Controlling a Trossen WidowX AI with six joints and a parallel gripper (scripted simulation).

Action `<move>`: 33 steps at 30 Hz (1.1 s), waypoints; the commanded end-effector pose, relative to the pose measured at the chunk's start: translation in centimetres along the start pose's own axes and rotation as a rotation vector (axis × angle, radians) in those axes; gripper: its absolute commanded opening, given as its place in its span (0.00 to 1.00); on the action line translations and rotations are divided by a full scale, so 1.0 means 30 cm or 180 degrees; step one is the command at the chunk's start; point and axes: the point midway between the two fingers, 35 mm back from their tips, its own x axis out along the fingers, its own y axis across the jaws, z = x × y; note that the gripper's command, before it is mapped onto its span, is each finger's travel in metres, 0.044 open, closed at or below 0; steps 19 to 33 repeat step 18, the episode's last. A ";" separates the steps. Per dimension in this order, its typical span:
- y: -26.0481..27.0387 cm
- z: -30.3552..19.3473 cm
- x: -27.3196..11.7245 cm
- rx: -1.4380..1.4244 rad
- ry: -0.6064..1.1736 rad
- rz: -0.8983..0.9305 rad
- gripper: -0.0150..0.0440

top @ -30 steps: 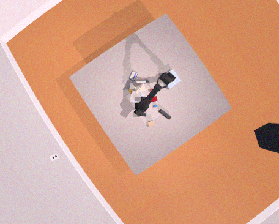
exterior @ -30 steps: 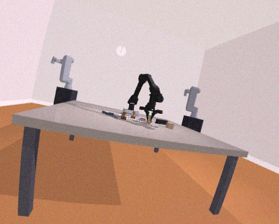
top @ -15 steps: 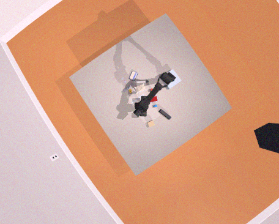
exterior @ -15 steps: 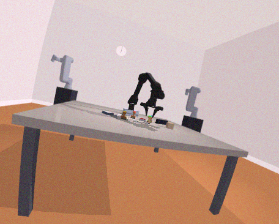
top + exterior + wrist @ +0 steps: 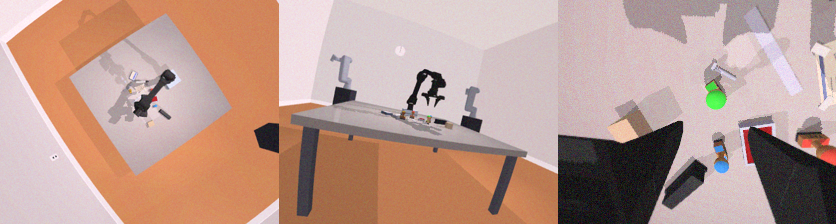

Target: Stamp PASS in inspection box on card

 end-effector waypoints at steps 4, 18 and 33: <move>-0.002 0.001 -0.006 0.0009 -0.0017 -0.0001 0.70; -0.001 0.000 -0.005 0.0000 -0.0007 0.0009 0.70; -0.001 0.000 -0.005 0.0000 -0.0007 0.0009 0.70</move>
